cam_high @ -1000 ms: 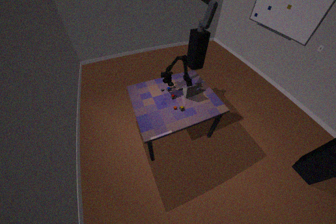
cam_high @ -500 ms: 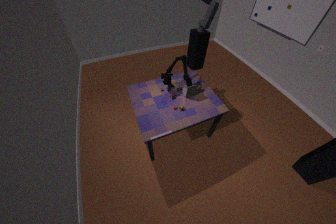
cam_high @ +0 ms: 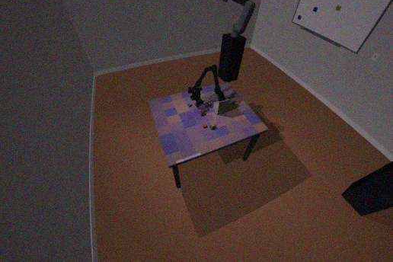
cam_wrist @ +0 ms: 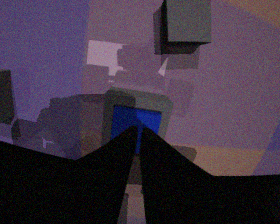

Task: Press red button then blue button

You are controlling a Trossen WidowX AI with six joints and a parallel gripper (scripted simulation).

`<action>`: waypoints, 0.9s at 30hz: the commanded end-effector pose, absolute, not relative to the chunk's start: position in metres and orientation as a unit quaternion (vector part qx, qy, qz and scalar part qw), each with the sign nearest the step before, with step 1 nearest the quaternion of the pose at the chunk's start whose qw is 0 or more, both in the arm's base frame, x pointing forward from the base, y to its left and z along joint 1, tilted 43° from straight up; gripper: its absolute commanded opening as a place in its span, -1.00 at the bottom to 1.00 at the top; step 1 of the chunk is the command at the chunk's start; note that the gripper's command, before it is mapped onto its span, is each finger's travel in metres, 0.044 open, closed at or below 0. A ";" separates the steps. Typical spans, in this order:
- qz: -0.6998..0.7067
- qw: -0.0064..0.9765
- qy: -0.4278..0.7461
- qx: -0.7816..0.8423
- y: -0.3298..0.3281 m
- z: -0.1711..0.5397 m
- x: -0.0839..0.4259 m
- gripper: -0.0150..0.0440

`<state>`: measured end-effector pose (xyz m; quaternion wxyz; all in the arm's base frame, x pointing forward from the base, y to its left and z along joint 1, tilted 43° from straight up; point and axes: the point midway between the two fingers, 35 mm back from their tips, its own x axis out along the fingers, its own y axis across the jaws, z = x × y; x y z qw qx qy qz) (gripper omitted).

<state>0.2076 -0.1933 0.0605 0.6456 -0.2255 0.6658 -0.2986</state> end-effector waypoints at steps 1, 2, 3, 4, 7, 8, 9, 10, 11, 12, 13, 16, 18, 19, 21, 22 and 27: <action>-0.294 0.644 0.669 -0.226 -0.193 0.057 0.206 -0.42; -0.294 0.644 0.669 -0.226 -0.193 0.057 0.206 -0.42; -0.294 0.644 0.669 -0.226 -0.193 0.057 0.206 -0.42; -0.294 0.644 0.669 -0.226 -0.193 0.057 0.206 -0.42; -0.294 0.644 0.669 -0.226 -0.193 0.057 0.206 -0.42; -0.294 0.644 0.669 -0.226 -0.193 0.057 0.206 -0.42; -0.294 0.644 0.669 -0.226 -0.193 0.057 0.206 -0.42; -0.294 0.644 0.669 -0.226 -0.193 0.057 0.206 -0.42; -0.294 0.644 0.669 -0.226 -0.193 0.057 0.206 -0.42; -0.294 0.644 0.669 -0.226 -0.193 0.057 0.206 -0.42; -0.294 0.644 0.669 -0.226 -0.193 0.057 0.206 -0.42; -0.296 0.644 0.668 -0.225 -0.189 0.063 0.207 -0.42; -0.294 0.644 0.669 -0.225 -0.175 0.076 0.209 -0.42; -0.293 0.644 0.669 -0.225 -0.171 0.080 0.209 -0.42; -0.293 0.644 0.670 -0.225 -0.170 0.082 0.209 -0.42; -0.293 0.644 0.670 -0.225 -0.170 0.082 0.209 -0.42; -0.285 0.646 0.670 -0.227 -0.162 0.077 0.217 -0.16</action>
